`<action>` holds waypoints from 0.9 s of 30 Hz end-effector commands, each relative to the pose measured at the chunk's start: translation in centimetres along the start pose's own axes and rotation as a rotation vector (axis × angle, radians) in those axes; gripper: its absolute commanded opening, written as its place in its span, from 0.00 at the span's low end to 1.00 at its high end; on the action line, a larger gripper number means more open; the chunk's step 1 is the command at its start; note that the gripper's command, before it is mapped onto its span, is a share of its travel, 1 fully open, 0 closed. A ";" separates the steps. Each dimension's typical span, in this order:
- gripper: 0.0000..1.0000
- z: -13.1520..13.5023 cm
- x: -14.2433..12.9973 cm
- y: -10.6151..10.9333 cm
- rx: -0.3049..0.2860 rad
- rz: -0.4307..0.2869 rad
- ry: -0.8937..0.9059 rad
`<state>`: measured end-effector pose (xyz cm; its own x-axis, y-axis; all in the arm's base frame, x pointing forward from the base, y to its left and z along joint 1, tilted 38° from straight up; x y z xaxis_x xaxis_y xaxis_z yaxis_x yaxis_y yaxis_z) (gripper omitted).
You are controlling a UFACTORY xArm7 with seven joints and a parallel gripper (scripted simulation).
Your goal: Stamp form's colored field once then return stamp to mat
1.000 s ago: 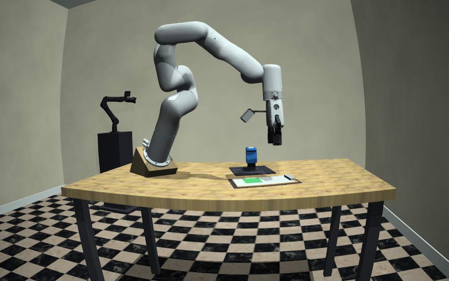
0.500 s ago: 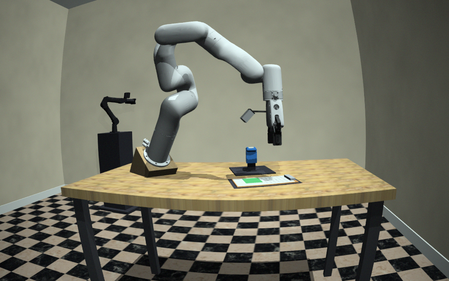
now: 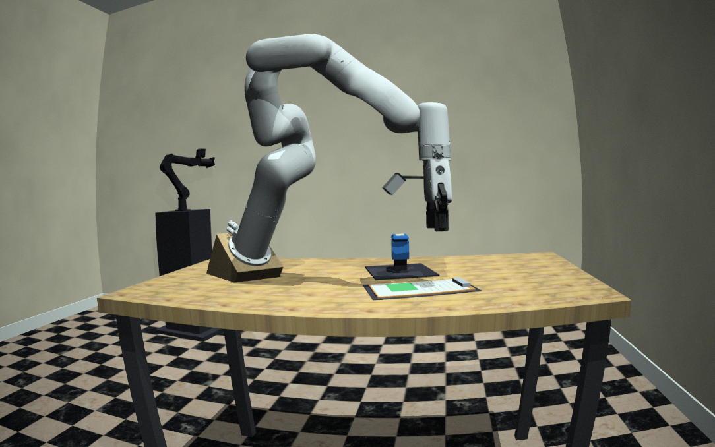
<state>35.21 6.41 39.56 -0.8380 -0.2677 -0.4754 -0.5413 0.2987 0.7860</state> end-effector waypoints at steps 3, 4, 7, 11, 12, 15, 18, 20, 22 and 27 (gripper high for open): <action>1.00 0.0 -0.1 0.1 0.000 -0.004 0.000; 1.00 0.0 -0.1 0.1 0.000 -0.004 -0.001; 1.00 -0.1 -0.1 0.3 0.001 -0.003 -0.034; 1.00 -0.4 -0.1 0.9 0.004 -0.002 -0.155; 1.00 -0.4 -0.1 0.9 0.004 -0.002 -0.155; 1.00 -0.9 -0.1 1.9 0.008 0.000 -0.372; 1.00 -1.3 0.0 3.3 0.006 -0.001 -0.508; 1.00 -1.4 0.1 4.2 0.003 -0.002 -0.605; 1.00 -1.3 0.1 5.1 -0.002 -0.004 -0.702; 1.00 -0.7 0.0 6.7 -0.015 -0.008 -0.936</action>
Point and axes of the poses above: the point where the finger pads meet when closed, its own y axis back along the fingers, its own z axis across the jaws, x = y × z, the point moved 7 cm from there along y, back along the fingers, and after that the axes turned 13 degrees about -y, right-handed, at the moved point
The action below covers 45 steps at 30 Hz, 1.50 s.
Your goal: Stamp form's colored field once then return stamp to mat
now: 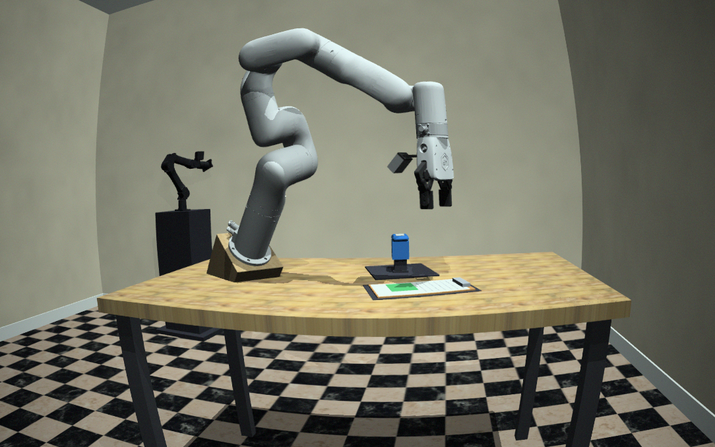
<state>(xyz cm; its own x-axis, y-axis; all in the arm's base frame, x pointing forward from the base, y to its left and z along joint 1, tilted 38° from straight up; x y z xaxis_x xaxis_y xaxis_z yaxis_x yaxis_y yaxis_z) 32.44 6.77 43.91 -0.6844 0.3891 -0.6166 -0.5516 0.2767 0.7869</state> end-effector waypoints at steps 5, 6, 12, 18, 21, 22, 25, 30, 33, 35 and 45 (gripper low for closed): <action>1.00 0.8 0.5 2.1 -0.001 -0.008 -0.442; 1.00 0.9 0.5 2.2 -0.002 -0.007 -0.483; 1.00 1.0 0.6 2.3 0.003 -0.008 -0.763; 0.88 1.3 0.9 2.2 0.018 -0.016 -0.977; 0.88 1.7 1.6 2.0 0.018 -0.016 -0.977; 0.88 2.0 2.2 1.9 0.018 -0.016 -0.977; 0.88 3.2 4.8 1.4 0.018 -0.016 -0.977; 0.88 6.3 11.0 0.0 0.018 -0.016 -0.977; 0.88 7.8 14.1 -0.7 0.018 -0.016 -0.977; 0.88 8.3 15.2 -0.9 0.018 -0.016 -0.977; 0.88 12.9 24.4 -2.9 0.018 -0.016 -0.977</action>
Point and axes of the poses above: the point where the finger pads meet when closed, its own y axis back along the fingers, its own z axis across the jaws, x = y × z, the point moved 7 cm from there along y, back along the fingers, and after that the axes turned 13 degrees about -y, right-handed, at the moved point
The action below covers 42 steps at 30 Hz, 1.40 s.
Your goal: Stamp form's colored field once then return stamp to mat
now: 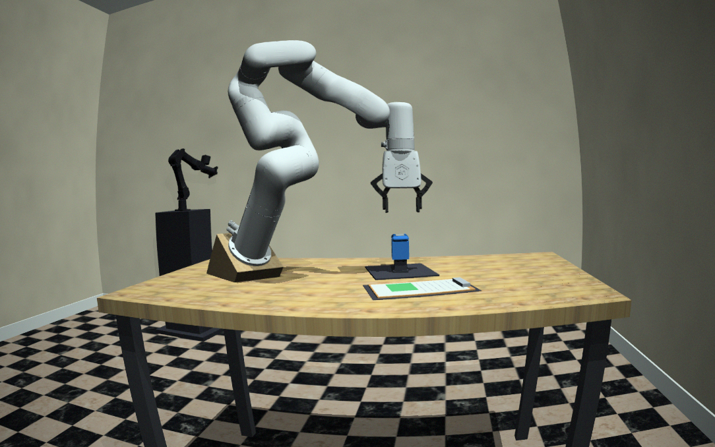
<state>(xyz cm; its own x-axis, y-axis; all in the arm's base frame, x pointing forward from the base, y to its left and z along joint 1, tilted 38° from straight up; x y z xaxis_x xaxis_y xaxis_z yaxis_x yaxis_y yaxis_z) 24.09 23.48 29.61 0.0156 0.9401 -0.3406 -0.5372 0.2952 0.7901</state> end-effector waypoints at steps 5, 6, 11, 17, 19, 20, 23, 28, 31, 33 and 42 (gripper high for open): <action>0.88 -1.8 5.0 -1.0 -0.009 -0.005 -0.007; 0.88 -1.8 5.0 -1.0 -0.009 -0.005 -0.007; 0.88 -1.8 5.0 -1.0 -0.009 -0.005 -0.007; 0.88 -1.8 5.0 -1.1 -0.009 -0.005 -0.007; 0.88 -1.8 5.0 -1.2 -0.009 -0.005 -0.007; 0.88 -1.8 5.0 -1.4 -0.009 -0.005 -0.007; 0.88 -1.8 5.0 -2.0 -0.009 -0.005 -0.007; 0.88 -1.8 5.0 -3.0 -0.009 -0.005 -0.007; 0.88 -1.8 5.0 -4.3 -0.009 -0.005 -0.007; 0.88 -1.8 5.0 -5.3 -0.009 -0.005 -0.007; 0.88 -1.8 5.0 -8.5 -0.009 -0.005 -0.007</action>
Point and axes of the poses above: the point where the finger pads meet when closed, its own y axis back along the fingers, its own z axis across the jaws, x = y × z, the point moved 7 cm from there along y, back along the fingers, and after that the axes turned 13 degrees about -y, right-handed, at the moved point
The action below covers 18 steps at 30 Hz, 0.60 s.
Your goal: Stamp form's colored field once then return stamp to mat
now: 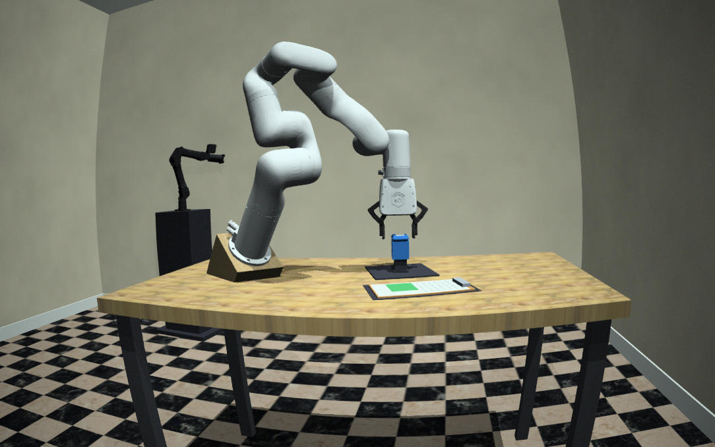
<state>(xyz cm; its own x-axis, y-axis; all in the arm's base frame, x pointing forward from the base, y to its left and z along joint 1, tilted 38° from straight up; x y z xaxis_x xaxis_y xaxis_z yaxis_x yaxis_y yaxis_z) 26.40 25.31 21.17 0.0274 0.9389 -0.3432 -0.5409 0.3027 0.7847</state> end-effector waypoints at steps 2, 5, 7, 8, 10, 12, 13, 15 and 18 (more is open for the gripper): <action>0.88 0.3 0.4 -1.9 -0.004 0.004 0.001; 0.88 0.3 0.4 -2.8 -0.004 0.004 0.001; 0.88 0.3 0.4 -3.2 -0.004 0.004 0.001; 0.88 0.3 0.4 -3.4 -0.004 0.004 0.001; 0.88 0.3 0.4 -3.6 -0.004 0.004 0.001; 0.88 0.3 0.4 -3.6 -0.004 0.004 0.001; 0.88 0.3 0.4 -3.7 -0.004 0.004 0.001; 0.88 0.3 0.4 -3.7 -0.004 0.004 0.001; 0.88 0.3 0.4 -3.7 -0.004 0.004 0.001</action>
<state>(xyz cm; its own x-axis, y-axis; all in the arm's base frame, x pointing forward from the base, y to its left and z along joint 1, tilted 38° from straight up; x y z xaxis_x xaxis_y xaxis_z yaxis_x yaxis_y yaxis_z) 28.57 24.47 18.29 0.0261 0.9392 -0.3425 -0.5428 0.3010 0.7841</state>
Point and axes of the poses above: the point where the finger pads meet when closed, its own y axis back along the fingers, its own z axis across the jaws, x = y × z, the point moved 7 cm from there along y, back along the fingers, and after that the axes turned 13 degrees about -y, right-handed, at the moved point
